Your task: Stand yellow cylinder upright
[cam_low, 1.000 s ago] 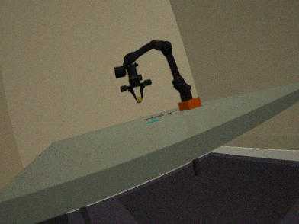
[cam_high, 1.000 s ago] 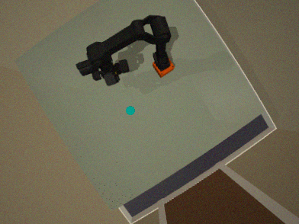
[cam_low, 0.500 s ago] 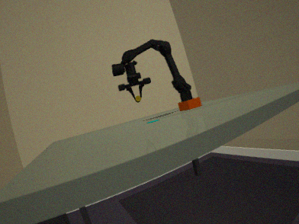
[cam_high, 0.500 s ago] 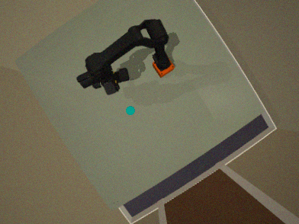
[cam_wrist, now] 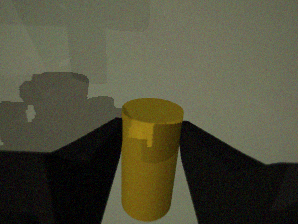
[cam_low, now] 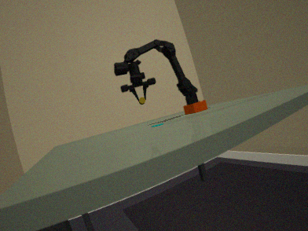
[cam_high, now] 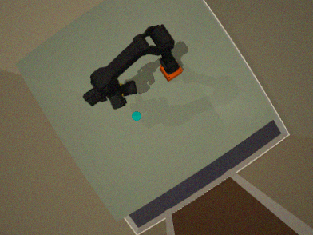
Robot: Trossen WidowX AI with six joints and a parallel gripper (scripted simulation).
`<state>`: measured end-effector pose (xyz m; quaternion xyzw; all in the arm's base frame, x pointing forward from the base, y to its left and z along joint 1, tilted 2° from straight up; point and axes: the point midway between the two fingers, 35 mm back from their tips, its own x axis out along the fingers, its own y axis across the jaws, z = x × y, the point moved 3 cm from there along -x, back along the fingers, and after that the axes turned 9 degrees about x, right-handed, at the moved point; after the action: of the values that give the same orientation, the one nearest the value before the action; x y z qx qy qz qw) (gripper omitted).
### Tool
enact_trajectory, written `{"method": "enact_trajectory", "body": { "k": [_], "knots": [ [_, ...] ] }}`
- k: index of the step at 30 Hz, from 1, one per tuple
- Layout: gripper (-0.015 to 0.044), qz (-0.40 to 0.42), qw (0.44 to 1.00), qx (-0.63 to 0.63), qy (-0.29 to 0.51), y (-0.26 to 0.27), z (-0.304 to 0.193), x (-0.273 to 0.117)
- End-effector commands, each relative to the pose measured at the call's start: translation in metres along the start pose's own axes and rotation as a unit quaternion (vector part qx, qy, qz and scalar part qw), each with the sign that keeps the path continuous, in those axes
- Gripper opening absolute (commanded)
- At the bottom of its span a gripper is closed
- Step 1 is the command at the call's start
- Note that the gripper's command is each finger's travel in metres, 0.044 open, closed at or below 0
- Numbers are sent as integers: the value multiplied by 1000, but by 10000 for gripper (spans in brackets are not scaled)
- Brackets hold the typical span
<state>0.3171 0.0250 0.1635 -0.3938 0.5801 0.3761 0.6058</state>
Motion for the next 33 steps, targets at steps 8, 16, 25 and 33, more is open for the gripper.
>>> {"method": "enact_trajectory", "body": {
  "k": [8,16,25,33],
  "knots": [
    [105,-3,1000,6,1,7,31,-3],
    [105,-3,1000,9,1,15,55,-4],
    [105,-4,1000,13,1,27,81,-5],
    [105,-4,1000,16,0,40,104,-6]
  ]
}}
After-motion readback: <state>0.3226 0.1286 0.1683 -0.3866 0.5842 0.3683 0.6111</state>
